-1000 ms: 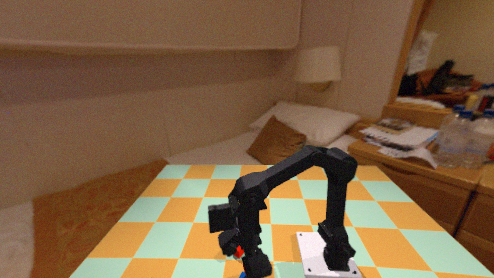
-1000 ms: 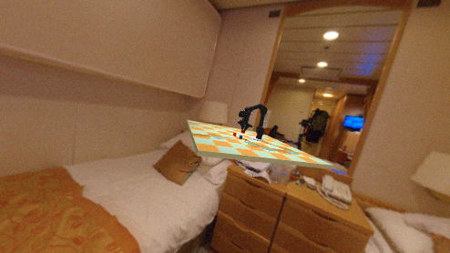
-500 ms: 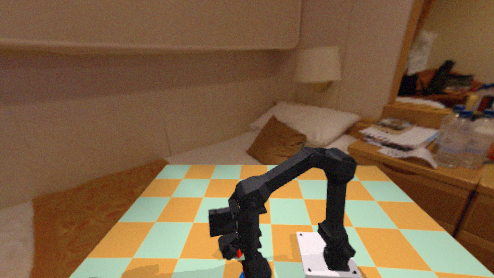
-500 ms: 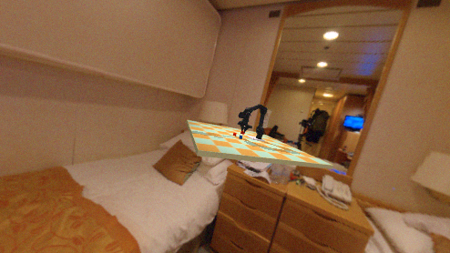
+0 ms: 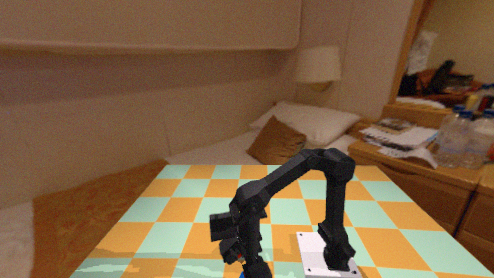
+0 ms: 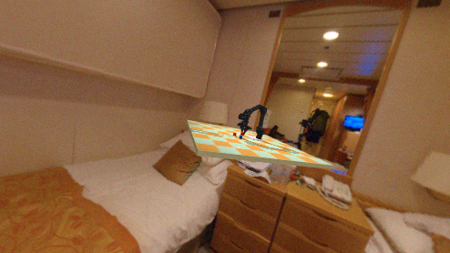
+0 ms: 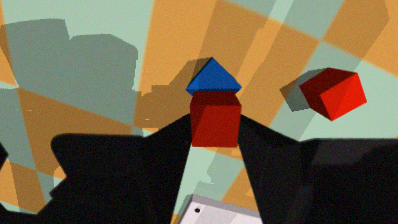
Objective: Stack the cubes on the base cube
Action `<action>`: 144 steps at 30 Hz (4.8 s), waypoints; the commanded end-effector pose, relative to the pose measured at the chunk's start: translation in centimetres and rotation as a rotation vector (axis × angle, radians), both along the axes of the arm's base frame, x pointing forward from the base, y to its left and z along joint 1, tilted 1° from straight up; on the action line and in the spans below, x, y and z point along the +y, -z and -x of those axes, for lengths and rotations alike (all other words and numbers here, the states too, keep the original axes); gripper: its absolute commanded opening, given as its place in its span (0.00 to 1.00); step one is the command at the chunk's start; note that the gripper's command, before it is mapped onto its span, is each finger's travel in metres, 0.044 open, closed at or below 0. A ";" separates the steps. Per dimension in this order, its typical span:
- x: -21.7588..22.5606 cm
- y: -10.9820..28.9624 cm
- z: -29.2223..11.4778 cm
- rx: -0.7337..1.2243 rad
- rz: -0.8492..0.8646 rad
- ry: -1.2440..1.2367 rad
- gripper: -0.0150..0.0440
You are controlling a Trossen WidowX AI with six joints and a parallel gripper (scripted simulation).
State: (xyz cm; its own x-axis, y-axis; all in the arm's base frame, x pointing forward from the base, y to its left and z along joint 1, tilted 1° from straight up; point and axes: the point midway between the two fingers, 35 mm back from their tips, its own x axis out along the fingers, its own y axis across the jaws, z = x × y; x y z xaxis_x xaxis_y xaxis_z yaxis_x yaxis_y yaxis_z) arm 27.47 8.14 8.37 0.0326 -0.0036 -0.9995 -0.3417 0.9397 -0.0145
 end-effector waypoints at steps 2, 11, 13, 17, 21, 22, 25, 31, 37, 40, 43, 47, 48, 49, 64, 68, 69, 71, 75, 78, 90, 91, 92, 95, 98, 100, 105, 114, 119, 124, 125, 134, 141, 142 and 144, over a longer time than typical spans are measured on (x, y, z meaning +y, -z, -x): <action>-0.1 0.2 0.0 0.001 0.004 0.002 0.43; -0.1 0.2 0.0 0.001 0.004 0.002 0.43; -0.1 0.2 0.0 0.001 0.004 0.002 0.43; -0.1 0.2 0.0 0.001 0.004 0.002 0.43; -0.1 0.2 0.0 0.001 0.004 0.002 0.60; -0.1 0.2 0.0 0.001 0.004 0.002 0.60; -0.1 0.2 0.0 0.001 0.004 0.002 0.60; 0.0 -0.8 0.1 0.002 0.000 0.000 0.60; 0.0 -1.5 0.1 0.002 0.000 0.000 0.60; 0.0 -1.9 0.1 0.002 0.000 0.000 0.60; 0.0 -2.4 0.1 0.002 0.000 0.000 0.60; 0.0 -2.8 0.1 0.002 0.000 0.000 0.60; 0.0 -2.8 0.1 0.002 0.000 0.000 0.60; 0.0 -2.8 0.1 0.002 0.000 0.000 0.60; -6.0 -5.4 -3.3 0.004 0.020 -0.396 0.70; -8.4 -6.4 -4.1 0.003 0.028 -0.533 0.70; -9.0 -6.6 -4.3 0.003 0.030 -0.568 0.70; -10.2 -7.0 -4.6 0.004 0.033 -0.630 0.70; -10.6 -7.2 -4.7 0.004 0.035 -0.652 0.70; -10.6 -7.1 -4.7 0.004 0.035 -0.652 0.70; -10.7 -1.0 -4.9 0.004 0.035 -0.652 0.70; -10.7 -0.9 -4.9 0.004 0.035 -0.652 0.70; -10.7 -0.7 -4.9 0.004 0.035 -0.652 0.70; -10.7 0.3 -4.9 0.004 0.035 -0.652 0.70; -10.7 0.5 -4.9 0.004 0.035 -0.652 0.70; -10.7 0.6 -4.9 0.004 0.035 -0.652 0.70; -10.7 1.4 -5.0 0.004 0.035 -0.652 0.70; -10.7 2.9 -5.0 0.004 0.035 -0.652 0.70; -10.7 3.7 -5.0 0.004 0.035 -0.652 0.70; -10.7 3.8 -5.0 0.004 0.035 -0.652 0.57; -10.7 3.8 -5.0 0.004 0.035 -0.652 0.53; -10.7 3.0 -5.2 0.004 0.035 -0.652 0.43; -10.7 0.9 -5.4 0.003 0.035 -0.652 0.43; -10.7 0.5 -5.4 0.003 0.035 -0.652 0.43; -10.7 -0.1 -5.4 0.003 0.035 -0.652 0.43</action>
State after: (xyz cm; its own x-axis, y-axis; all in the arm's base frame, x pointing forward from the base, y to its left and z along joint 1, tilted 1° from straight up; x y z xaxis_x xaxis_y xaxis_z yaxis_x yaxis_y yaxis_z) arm 32.59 -2.56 7.18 0.0224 -0.0137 -0.9997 -0.8404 0.5413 -0.0263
